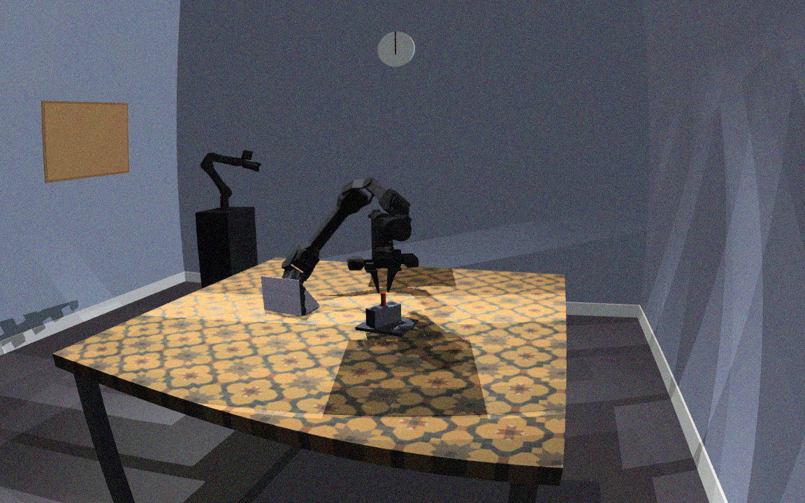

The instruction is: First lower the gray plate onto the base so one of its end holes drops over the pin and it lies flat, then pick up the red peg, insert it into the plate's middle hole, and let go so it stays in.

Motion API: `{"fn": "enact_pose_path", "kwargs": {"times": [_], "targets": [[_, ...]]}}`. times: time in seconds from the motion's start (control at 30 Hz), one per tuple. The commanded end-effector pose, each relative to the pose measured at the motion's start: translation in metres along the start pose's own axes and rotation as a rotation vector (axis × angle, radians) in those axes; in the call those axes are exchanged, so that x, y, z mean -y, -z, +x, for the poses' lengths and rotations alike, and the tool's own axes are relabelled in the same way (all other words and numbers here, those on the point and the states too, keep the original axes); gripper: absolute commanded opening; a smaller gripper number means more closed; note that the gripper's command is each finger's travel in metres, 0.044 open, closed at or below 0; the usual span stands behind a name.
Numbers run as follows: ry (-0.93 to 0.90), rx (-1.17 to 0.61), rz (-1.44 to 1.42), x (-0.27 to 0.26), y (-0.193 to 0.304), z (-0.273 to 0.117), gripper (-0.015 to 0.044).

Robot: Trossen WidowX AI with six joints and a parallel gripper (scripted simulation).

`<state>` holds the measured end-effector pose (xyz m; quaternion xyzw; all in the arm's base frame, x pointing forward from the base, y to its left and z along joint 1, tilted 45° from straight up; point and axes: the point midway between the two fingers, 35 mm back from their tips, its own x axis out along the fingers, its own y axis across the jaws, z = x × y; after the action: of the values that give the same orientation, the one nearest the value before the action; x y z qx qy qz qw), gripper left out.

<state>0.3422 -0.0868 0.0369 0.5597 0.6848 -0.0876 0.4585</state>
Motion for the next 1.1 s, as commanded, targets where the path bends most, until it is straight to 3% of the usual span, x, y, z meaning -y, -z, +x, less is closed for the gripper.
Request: {"fn": "enact_pose_path", "kwargs": {"times": [0.0, 1.07], "targets": [[0.000, 0.000, 0.000, 0.000, 0.000, 0.000, 0.0150], [-0.002, -0.006, 0.012, 0.004, 0.003, -0.016, 0.0150]]}}
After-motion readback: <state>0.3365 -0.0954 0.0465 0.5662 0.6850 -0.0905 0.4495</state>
